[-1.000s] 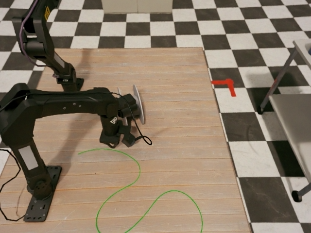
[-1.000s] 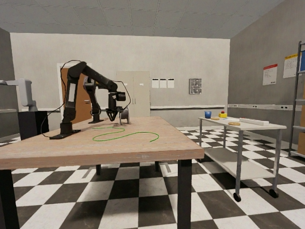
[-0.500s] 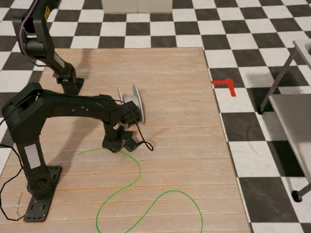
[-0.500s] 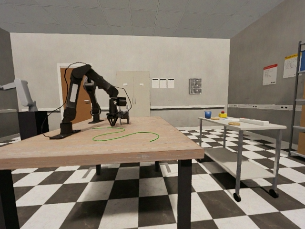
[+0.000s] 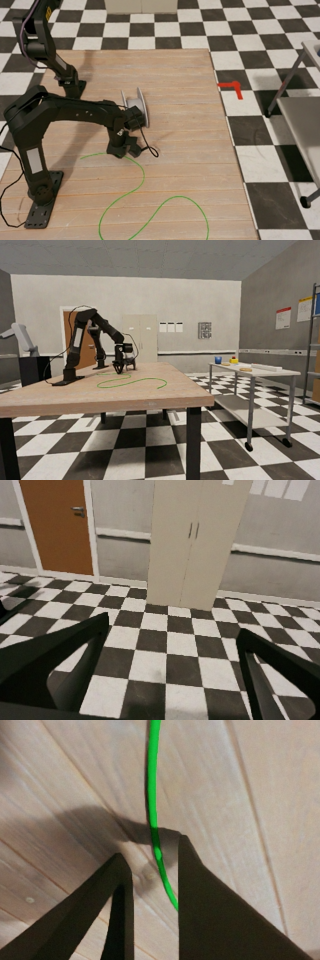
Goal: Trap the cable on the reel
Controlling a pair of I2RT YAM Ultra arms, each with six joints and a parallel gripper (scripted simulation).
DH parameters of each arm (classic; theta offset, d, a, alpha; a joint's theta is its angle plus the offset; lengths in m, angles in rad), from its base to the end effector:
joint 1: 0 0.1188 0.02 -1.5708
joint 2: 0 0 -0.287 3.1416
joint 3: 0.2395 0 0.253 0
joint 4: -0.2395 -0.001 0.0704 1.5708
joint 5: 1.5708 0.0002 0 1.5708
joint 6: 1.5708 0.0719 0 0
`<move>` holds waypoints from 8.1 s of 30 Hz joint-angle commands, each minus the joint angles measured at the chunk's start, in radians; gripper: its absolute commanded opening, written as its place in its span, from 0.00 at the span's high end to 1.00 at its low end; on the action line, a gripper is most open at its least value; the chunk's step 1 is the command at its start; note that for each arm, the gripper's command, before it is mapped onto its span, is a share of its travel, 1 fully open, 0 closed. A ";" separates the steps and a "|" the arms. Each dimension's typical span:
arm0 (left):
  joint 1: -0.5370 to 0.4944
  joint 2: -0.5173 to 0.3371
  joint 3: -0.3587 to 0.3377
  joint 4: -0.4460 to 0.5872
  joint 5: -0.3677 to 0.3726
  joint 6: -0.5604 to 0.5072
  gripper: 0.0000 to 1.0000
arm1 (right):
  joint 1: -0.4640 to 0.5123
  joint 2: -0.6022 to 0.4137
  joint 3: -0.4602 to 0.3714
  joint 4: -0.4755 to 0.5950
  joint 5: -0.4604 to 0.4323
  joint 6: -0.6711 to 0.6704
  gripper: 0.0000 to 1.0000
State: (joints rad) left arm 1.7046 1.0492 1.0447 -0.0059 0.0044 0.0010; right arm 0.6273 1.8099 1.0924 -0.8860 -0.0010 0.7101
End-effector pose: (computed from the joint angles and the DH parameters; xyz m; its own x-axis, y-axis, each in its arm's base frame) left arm -0.0361 0.2629 0.4249 0.0004 -0.0104 -0.9999 -0.9916 -0.1290 0.0010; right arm 0.2485 0.1815 0.1390 -0.9962 0.0830 0.0254 0.0825 0.9964 -0.0206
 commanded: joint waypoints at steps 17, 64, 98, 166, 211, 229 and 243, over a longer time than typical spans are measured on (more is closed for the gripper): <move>-0.010 -0.003 -0.015 0.009 -0.013 -0.005 0.00 | -0.009 -0.061 -0.028 -0.002 0.004 -0.004 0.70; -0.010 -0.003 -0.015 0.009 -0.013 -0.005 0.00 | 0.003 -0.030 -0.032 0.043 0.009 0.005 0.89; -0.010 -0.003 -0.015 0.009 -0.013 -0.005 0.00 | 0.000 -0.088 0.030 -0.057 0.009 0.003 1.00; -0.010 -0.003 -0.015 0.009 -0.013 -0.005 0.00 | -0.017 -0.149 0.029 -0.106 -0.018 0.065 1.00; -0.010 -0.003 -0.015 0.009 -0.013 -0.005 0.00 | 0.100 -0.689 0.019 -0.010 0.191 1.081 1.00; -0.010 -0.003 -0.015 0.009 -0.013 -0.005 0.00 | 0.169 -0.724 -0.018 -0.001 0.307 1.246 1.00; -0.010 -0.003 -0.015 0.009 -0.013 -0.005 0.00 | 0.185 -0.719 -0.027 0.008 0.320 1.262 1.00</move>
State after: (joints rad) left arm 1.7046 1.0492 1.0447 -0.0059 0.0044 0.0010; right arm 0.8024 1.1152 1.0599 -0.8970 0.2955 1.9640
